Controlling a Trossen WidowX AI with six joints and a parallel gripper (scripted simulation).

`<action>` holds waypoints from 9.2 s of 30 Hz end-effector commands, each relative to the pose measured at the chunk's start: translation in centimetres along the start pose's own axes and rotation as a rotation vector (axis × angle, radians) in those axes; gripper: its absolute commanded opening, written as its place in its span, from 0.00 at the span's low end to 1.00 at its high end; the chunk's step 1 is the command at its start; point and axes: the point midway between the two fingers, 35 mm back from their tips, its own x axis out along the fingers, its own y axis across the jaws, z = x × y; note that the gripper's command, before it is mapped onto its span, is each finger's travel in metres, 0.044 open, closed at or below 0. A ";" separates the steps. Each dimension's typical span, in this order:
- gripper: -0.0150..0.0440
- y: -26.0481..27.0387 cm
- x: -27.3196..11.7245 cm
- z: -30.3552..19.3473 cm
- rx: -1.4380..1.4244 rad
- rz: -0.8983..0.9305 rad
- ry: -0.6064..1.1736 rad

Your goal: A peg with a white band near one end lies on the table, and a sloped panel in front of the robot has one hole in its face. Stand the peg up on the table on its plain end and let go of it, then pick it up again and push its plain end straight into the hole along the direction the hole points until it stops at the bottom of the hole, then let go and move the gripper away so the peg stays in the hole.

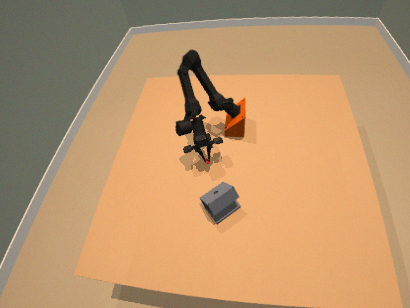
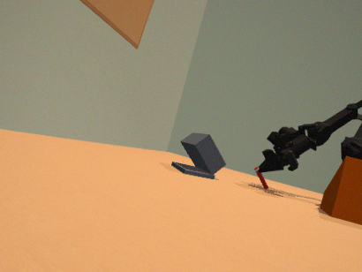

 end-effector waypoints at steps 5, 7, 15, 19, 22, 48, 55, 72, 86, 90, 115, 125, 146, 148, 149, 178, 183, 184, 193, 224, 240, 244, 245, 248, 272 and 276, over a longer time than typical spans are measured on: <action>0.34 0.0 -0.6 -0.2 -0.008 -0.004 -0.081; 0.34 0.0 -0.7 -0.3 -0.008 -0.004 -0.098; 0.34 0.0 -1.1 -0.6 -0.009 -0.004 -0.167; 0.34 0.0 -1.4 -0.8 -0.010 -0.004 -0.202; 0.34 0.0 -1.5 -0.9 -0.010 -0.003 -0.228; 0.34 0.1 -2.7 -2.2 -0.014 -0.001 -0.452; 0.34 0.1 -2.9 -2.6 -0.014 0.000 -0.513; 0.34 0.1 -3.4 -3.2 -0.014 0.001 -0.564; 0.34 0.2 -3.0 -3.5 0.002 0.008 -0.565; 0.34 0.3 -3.1 -3.5 0.005 0.009 -0.565; 0.34 0.3 -3.2 -4.0 0.003 0.012 -0.588; 0.34 0.4 -3.2 -4.1 0.000 0.012 -0.602; 0.34 0.4 -3.3 -4.4 -0.009 0.013 -0.633; 0.34 0.4 -3.4 -4.4 -0.010 0.013 -0.636; 0.34 0.4 -3.4 -4.4 -0.010 0.013 -0.638; 0.34 0.5 -3.5 -4.8 -0.021 0.012 -0.682; 0.34 0.5 -3.5 -4.7 -0.021 0.012 -0.685; 0.38 0.5 -3.6 -4.5 -0.020 0.013 -0.689; 0.47 0.5 -3.6 -4.5 -0.020 0.013 -0.689; 1.00 0.5 -3.6 -4.5 -0.020 0.013 -0.689; 1.00 -0.6 -6.5 0.5 -0.056 0.064 -0.656; 1.00 -0.7 -8.7 3.1 -0.059 0.061 -0.651; 1.00 -0.6 -9.3 3.7 -0.058 0.057 -0.652; 1.00 -0.3 -11.3 5.4 -0.048 0.042 -0.661; 1.00 1.1 -11.5 6.0 0.206 0.222 -0.399; 1.00 1.5 -10.7 5.5 0.255 0.276 -0.286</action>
